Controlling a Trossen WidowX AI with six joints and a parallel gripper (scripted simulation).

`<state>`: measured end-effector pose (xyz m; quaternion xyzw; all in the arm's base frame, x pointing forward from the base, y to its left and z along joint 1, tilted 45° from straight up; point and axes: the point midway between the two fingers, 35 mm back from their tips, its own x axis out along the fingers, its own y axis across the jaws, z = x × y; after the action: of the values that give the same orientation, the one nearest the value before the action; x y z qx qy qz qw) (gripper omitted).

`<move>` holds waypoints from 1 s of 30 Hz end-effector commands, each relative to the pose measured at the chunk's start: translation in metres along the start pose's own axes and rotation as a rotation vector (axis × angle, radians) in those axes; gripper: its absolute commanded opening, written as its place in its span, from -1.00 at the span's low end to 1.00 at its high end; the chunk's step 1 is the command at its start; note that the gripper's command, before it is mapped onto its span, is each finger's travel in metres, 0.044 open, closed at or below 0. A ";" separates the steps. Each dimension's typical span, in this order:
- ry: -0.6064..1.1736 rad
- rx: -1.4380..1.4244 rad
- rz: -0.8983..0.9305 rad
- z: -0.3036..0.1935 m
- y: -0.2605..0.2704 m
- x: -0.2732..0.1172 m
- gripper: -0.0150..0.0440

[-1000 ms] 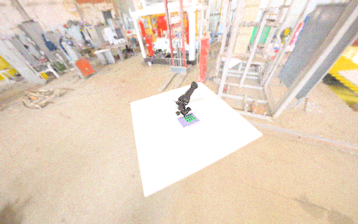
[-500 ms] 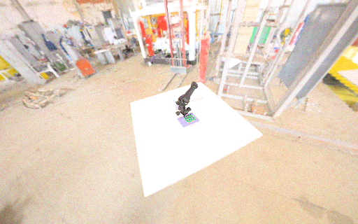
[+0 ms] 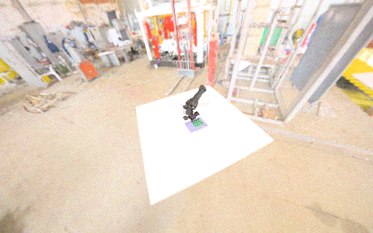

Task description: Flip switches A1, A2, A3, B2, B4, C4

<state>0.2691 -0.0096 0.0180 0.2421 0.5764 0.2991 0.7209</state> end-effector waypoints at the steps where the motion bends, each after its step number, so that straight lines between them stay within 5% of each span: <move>1: -0.002 0.004 0.003 0.000 0.000 0.001 -0.49; 30: 0.007 0.002 -0.003 0.002 -0.002 -0.014 -0.49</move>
<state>0.2675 -0.0084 0.0190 0.2454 0.5809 0.3010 0.7154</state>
